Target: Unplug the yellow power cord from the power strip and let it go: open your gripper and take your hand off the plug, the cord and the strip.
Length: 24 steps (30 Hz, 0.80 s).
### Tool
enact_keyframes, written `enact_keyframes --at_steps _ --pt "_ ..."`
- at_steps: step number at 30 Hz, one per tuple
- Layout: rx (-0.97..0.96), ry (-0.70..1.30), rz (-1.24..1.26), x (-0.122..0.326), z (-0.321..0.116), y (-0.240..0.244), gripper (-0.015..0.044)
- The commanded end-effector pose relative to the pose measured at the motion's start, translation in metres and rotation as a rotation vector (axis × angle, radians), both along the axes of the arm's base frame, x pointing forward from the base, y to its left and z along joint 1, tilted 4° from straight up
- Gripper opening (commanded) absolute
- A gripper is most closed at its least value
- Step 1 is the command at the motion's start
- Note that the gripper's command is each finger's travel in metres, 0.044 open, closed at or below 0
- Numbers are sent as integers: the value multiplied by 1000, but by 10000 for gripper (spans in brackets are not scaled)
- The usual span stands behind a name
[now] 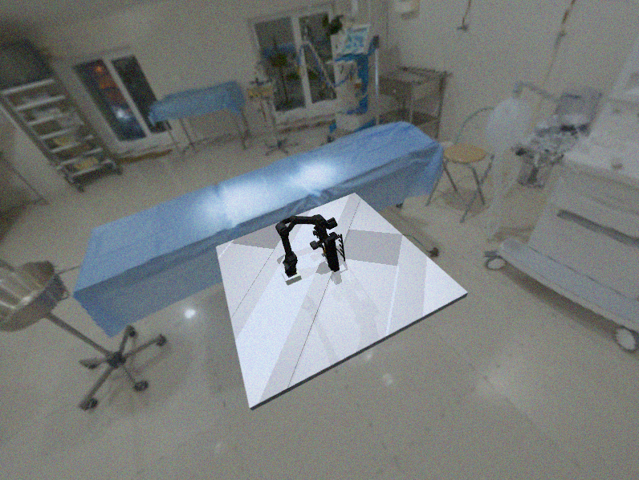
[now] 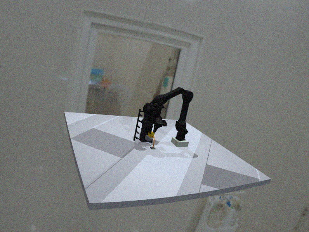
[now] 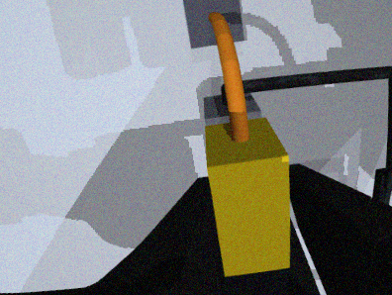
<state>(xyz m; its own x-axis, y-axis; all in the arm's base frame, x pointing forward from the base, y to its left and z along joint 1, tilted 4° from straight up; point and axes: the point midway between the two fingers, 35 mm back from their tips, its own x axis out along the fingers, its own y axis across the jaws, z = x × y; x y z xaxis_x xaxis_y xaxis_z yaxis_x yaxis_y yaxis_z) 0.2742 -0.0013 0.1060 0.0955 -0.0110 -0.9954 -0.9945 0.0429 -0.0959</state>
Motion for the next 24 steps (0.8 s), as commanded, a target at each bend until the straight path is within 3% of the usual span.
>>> enact_keyframes --at_steps 1,9,24 --pt "0 -1 0 0 0 0 55" --pt "0 -1 0 0 0 0 2" --pt "3 0 1 3 0 20 0"
